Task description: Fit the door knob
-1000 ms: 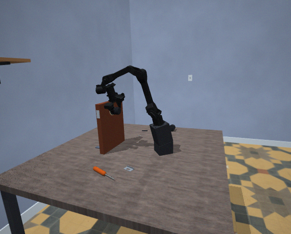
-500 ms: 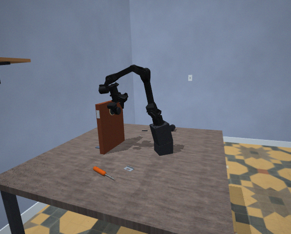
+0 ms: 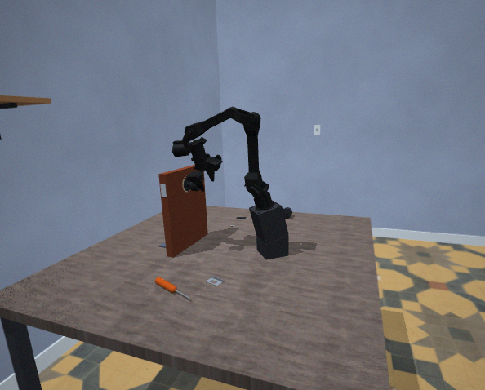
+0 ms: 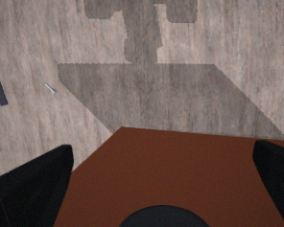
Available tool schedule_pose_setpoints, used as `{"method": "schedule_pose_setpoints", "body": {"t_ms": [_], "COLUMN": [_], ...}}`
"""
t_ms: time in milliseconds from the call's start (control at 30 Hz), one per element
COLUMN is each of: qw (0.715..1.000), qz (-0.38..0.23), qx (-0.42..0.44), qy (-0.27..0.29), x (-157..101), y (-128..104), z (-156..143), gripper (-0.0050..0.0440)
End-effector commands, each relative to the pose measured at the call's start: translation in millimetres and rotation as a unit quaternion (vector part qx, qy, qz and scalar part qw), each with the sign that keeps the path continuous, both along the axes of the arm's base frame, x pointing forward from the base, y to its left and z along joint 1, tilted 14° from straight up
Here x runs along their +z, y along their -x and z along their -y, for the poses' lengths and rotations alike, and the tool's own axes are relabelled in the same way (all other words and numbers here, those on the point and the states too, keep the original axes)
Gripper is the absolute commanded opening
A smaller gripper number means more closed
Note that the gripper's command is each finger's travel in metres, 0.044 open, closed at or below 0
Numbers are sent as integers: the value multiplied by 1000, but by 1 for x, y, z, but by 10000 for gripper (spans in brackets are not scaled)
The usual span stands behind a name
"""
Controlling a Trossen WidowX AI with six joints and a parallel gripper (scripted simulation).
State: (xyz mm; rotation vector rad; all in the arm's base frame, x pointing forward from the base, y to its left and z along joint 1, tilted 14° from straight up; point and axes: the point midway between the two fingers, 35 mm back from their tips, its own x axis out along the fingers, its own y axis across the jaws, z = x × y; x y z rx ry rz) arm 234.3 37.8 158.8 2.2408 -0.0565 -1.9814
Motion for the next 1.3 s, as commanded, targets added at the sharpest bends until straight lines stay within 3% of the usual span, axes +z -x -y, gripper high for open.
{"method": "schedule_pose_setpoints", "body": {"t_ms": [0,233,367,1000,1267], "qw": [1000,1000,1000,1000,999], "qz": [-4,-4,-4,-12,32], "qx": [-1,-1,-1,1,8], "qy": [2,2,2,4,-7], "x": [-5,-7,15,57,76], "y": [15,27,35,40,45], "z": [2,3,7,16,21], "gripper": [440,440,440,440,440]}}
